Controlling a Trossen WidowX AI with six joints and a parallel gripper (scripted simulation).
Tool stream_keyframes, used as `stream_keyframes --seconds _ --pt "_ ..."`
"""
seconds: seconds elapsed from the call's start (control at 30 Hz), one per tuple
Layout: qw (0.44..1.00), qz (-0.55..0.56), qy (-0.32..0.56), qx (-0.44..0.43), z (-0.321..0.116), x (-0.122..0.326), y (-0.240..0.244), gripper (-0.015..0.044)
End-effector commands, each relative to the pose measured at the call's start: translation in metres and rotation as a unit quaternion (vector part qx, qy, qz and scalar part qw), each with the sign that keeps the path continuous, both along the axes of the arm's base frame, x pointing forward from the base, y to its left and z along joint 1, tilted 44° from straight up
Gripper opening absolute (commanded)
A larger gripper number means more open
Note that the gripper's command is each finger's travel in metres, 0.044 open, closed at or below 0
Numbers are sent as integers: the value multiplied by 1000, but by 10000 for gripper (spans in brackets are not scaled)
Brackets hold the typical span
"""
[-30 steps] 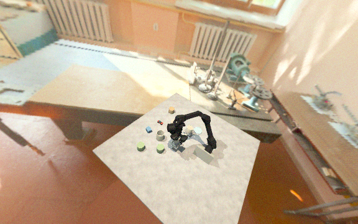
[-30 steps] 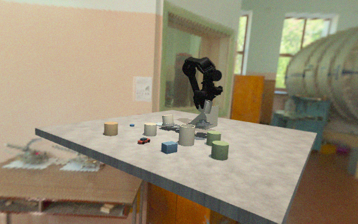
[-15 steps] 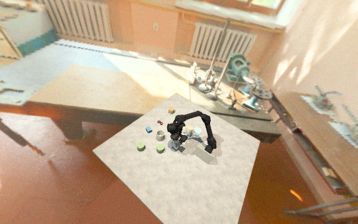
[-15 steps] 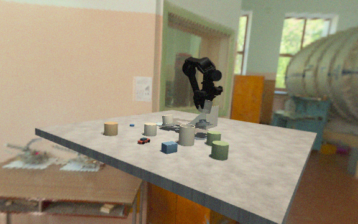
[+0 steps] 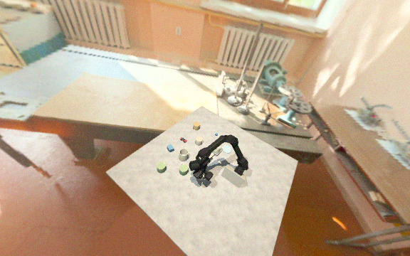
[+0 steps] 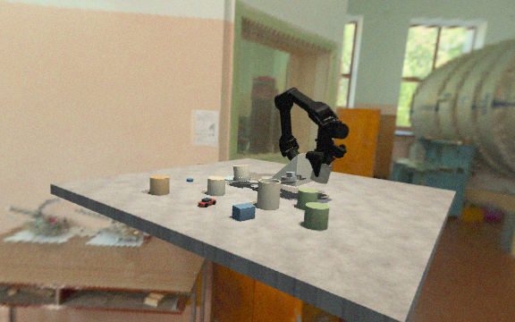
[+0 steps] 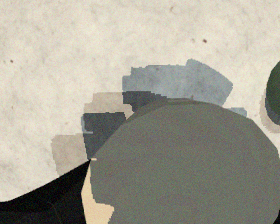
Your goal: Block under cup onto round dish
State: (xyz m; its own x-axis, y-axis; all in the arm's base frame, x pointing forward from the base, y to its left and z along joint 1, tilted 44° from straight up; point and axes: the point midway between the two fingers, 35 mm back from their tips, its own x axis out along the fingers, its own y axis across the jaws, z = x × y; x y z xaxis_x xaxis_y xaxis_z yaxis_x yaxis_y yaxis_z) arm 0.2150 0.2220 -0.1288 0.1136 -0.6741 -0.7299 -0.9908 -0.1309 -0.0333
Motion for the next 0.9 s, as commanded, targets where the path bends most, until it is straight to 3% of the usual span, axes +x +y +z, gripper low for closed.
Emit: stream_keyframes --seconds 0.0,0.87 --pt "1000 -4 -2 2 -23 -16 -5 0" --pt "1000 -4 -2 1 -59 -10 -39 0"
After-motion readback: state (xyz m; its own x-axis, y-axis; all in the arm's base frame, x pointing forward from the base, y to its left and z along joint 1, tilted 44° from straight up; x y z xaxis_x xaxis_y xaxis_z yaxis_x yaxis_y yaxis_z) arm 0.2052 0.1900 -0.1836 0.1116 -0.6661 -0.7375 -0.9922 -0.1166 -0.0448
